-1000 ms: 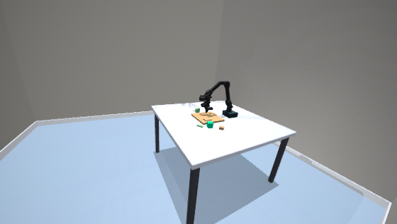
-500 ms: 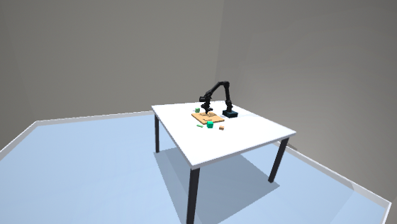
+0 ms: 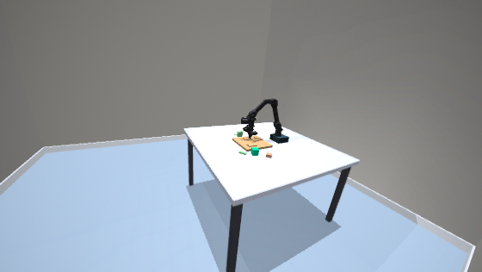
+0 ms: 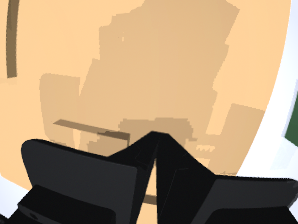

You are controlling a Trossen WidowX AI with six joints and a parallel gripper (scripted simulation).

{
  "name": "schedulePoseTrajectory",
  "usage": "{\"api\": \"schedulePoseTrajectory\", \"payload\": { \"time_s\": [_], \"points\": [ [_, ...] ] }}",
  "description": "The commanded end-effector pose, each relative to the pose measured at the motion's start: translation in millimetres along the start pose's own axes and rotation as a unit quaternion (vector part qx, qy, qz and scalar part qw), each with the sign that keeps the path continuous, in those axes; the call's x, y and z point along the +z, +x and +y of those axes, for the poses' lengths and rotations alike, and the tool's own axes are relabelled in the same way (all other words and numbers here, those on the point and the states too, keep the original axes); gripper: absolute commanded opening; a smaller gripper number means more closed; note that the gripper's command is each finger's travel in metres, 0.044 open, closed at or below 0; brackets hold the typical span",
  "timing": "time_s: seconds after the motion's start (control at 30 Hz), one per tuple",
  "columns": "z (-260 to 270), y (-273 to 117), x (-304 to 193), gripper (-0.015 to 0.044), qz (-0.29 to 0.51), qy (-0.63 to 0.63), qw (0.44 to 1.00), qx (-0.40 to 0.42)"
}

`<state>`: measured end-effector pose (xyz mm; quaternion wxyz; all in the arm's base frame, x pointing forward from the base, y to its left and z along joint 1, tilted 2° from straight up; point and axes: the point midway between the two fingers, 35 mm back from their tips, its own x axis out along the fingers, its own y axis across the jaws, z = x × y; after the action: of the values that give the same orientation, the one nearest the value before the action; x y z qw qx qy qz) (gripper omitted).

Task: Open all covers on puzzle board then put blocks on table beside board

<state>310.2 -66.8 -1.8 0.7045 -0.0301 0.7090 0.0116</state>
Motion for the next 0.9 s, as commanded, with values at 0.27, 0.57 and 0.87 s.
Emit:
{"api": "schedulePoseTrajectory", "payload": {
  "time_s": [0.27,0.57,0.87],
  "points": [
    [0,-1,13,0.0000,-0.001,0.001,1.000,0.001],
    [0,-1,22,0.0000,-0.001,0.001,1.000,0.001],
    [-1,-2,32,0.0000,-0.002,0.001,1.000,0.001]
  ]
}}
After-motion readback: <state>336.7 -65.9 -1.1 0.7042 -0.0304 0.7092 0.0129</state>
